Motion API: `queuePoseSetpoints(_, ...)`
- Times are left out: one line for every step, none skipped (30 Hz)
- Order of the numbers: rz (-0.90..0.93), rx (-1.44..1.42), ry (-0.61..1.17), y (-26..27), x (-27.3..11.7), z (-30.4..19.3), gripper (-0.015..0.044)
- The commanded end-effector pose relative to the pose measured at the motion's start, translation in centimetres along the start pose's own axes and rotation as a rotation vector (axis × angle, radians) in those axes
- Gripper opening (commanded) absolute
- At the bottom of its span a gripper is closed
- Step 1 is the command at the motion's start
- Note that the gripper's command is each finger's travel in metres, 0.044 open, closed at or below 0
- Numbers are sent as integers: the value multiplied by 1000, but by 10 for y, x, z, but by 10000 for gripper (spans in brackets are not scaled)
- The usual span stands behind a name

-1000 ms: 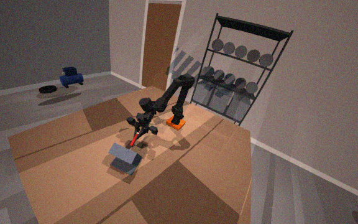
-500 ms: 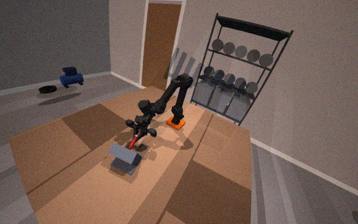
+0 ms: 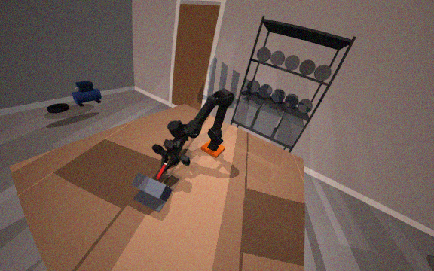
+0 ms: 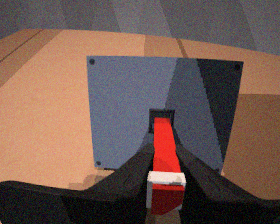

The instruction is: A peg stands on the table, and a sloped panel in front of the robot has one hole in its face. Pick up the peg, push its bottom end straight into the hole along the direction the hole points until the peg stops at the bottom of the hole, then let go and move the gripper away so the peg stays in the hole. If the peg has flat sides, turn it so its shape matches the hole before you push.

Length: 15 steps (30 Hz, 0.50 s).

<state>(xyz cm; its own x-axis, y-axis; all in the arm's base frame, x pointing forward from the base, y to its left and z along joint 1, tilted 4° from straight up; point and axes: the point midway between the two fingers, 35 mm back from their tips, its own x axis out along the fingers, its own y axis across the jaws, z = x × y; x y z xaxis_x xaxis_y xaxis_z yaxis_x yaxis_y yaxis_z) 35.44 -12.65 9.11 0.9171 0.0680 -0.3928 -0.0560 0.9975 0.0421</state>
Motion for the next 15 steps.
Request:
queuePoseSetpoints(2, 0, 1, 0, 2, 0, 0)
queuePoseSetpoints(2, 0, 1, 0, 3, 0, 0)
queuePoseSetpoints(2, 0, 0, 0, 3, -1, 0)
queuePoseSetpoints(2, 0, 0, 0, 4, -1, 0)
queuePoseSetpoints(2, 0, 0, 0, 4, -1, 0)
queuePoseSetpoints(2, 0, 0, 0, 5, -1, 0)
queuePoseSetpoints(2, 0, 0, 0, 5, -1, 0)
queuePoseSetpoints(2, 0, 0, 0, 5, -1, 0)
queuePoseSetpoints(2, 0, 0, 0, 6, -1, 0)
queuePoseSetpoints(2, 0, 0, 0, 6, -1, 0)
queuePoseSetpoints(2, 0, 0, -1, 6, -1, 0)
queuePoseSetpoints(2, 0, 0, -1, 7, -2, 0)
queuePoseSetpoints(2, 0, 0, -1, 7, -2, 0)
queuePoseSetpoints(2, 0, 0, -1, 8, -2, 0)
queuePoseSetpoints(2, 0, 0, -1, 8, -2, 0)
